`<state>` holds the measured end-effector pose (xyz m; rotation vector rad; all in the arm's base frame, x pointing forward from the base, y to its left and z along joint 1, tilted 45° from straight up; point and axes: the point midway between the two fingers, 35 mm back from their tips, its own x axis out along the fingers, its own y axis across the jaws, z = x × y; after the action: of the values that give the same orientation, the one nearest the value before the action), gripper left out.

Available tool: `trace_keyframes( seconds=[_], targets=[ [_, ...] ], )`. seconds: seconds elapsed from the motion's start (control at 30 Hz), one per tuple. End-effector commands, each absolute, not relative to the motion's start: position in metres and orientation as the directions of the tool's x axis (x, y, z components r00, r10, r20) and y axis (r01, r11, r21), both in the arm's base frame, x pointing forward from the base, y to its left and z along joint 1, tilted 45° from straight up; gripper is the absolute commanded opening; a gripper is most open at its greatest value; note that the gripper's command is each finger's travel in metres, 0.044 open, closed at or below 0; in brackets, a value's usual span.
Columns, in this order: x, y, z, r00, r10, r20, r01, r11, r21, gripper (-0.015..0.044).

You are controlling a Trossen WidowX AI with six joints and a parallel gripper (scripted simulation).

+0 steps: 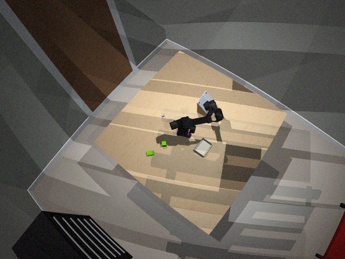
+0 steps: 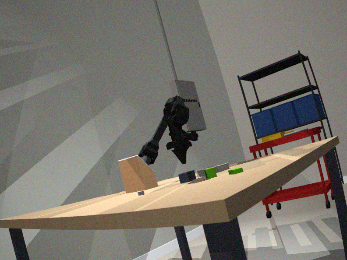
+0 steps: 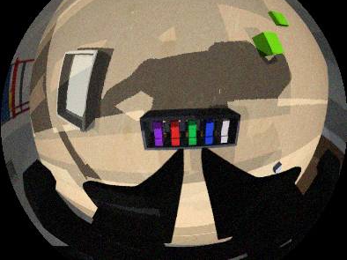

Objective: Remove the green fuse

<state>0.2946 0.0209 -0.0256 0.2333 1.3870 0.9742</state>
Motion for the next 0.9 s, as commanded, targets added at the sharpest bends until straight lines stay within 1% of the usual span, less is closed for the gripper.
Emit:
trace_keyframes(
  seconds=[0.0,0.87],
  targets=[
    [0.295,0.025,-0.029,-0.125,0.696,-0.707,-0.445,0.598,0.667,0.0074],
    [0.293,0.041,-0.049,-0.125,0.696,-0.707,-0.445,0.597,0.667,0.0074]
  ],
)
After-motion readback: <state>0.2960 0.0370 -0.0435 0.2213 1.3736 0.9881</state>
